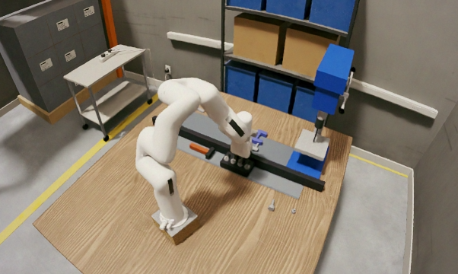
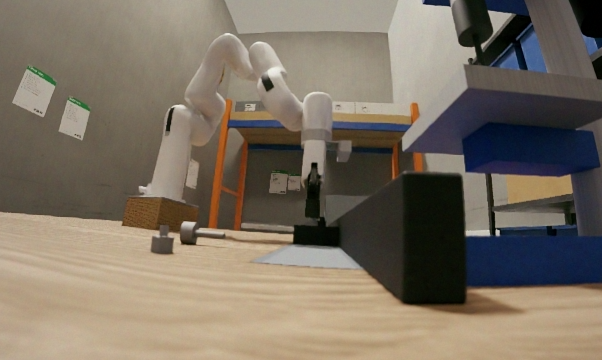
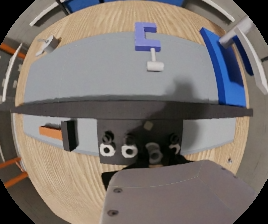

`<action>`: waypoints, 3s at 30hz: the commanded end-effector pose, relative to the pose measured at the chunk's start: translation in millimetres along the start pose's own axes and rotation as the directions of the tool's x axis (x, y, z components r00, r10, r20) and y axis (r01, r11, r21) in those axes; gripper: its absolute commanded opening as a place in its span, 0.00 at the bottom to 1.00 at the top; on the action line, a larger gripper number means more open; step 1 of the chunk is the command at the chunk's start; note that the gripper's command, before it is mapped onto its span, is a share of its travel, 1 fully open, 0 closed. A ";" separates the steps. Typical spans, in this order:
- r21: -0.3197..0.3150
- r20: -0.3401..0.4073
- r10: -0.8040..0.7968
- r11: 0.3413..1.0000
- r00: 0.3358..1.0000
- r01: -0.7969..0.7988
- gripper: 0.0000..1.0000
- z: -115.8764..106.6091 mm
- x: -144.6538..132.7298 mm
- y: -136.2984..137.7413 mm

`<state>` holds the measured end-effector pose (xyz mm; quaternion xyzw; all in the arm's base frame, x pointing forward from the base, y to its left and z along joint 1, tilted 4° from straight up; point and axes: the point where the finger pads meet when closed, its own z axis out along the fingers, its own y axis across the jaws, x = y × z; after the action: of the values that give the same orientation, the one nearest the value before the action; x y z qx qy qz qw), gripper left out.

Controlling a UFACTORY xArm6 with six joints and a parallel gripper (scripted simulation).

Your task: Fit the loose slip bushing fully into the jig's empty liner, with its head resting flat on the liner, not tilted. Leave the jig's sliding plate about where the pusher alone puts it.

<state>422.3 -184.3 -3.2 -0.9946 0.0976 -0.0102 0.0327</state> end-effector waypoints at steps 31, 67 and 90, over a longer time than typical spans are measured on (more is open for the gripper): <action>-0.001 -0.004 0.000 1.000 1.000 0.000 0.26 4.4 1.7 0.4; -0.001 -0.004 0.000 1.000 1.000 0.000 0.26 9.4 1.7 0.4; -0.001 -0.004 0.000 1.000 1.000 0.000 0.26 14.4 1.7 0.4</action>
<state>422.6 -183.4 -17.7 -0.9946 0.0976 -0.0101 0.0328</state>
